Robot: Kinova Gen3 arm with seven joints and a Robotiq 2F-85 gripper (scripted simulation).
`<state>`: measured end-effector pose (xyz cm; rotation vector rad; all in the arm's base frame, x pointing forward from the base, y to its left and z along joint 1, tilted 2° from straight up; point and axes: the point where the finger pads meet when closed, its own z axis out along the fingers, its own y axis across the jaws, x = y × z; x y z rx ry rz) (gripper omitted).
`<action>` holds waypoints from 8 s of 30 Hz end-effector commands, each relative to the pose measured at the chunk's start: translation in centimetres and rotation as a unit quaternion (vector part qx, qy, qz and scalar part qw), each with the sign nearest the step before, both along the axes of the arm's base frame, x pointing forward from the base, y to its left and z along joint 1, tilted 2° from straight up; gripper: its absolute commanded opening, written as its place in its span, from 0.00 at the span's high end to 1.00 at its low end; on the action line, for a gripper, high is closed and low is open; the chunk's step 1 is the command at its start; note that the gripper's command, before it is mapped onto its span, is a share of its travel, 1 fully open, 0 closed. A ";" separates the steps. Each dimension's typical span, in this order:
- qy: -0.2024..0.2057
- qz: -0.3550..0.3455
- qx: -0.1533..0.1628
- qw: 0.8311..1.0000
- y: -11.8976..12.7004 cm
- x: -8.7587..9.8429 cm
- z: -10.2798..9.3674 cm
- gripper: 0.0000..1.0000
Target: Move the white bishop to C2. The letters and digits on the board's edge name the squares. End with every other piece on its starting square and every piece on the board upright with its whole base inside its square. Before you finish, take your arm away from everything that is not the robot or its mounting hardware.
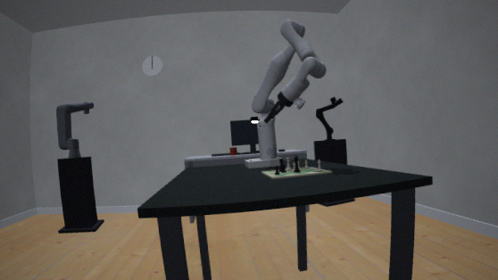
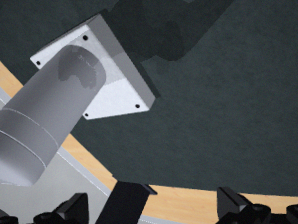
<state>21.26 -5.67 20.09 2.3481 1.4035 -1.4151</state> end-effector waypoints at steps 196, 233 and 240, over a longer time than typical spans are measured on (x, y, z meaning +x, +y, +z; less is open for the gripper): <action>-0.418 0.059 0.632 0.650 -27.3 14.4 -11.6 0.00; -0.291 0.196 0.597 0.722 -17.8 21.5 -9.3 0.00; -0.242 0.269 0.571 0.737 -13.4 24.0 -9.3 0.00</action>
